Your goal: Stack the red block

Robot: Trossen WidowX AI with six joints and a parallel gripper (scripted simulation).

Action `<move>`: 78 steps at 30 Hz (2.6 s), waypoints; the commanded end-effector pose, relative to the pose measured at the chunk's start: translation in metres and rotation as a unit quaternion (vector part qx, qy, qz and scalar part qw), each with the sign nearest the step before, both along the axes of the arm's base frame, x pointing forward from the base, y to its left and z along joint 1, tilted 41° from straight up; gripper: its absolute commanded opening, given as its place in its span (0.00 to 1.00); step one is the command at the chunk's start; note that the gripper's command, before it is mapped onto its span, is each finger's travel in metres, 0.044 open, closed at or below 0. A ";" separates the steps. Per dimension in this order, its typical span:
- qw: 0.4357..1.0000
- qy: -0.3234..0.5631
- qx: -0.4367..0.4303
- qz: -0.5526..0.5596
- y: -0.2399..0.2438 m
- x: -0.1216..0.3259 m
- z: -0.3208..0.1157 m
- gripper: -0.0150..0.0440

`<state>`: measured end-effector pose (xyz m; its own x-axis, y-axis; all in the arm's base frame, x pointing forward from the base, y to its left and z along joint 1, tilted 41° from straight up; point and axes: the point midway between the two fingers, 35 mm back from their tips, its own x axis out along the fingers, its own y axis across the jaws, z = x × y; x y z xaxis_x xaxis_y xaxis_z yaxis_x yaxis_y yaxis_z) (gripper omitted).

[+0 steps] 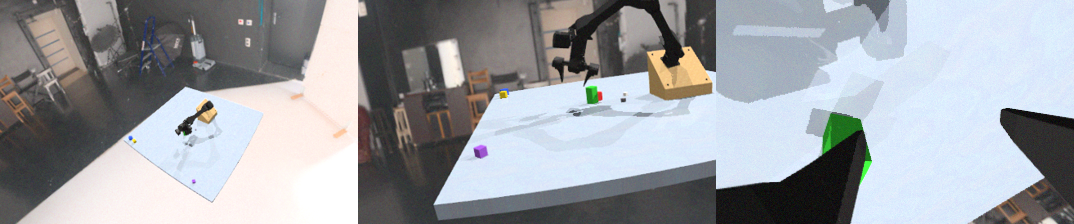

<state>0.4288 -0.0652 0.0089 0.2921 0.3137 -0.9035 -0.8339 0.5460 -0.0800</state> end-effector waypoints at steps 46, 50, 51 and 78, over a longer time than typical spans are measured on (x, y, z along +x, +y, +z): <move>0.936 0.194 0.227 -0.185 0.001 -0.102 -0.104 1.00; 0.936 0.194 0.227 -0.184 0.005 -0.102 -0.109 1.00; 0.936 0.194 0.227 -0.184 0.006 -0.101 -0.111 1.00; 0.936 0.194 0.227 -0.184 0.016 -0.100 -0.122 0.78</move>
<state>0.3292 -0.0496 -0.1131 0.1322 0.6307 -0.7647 -0.5057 0.7064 0.4952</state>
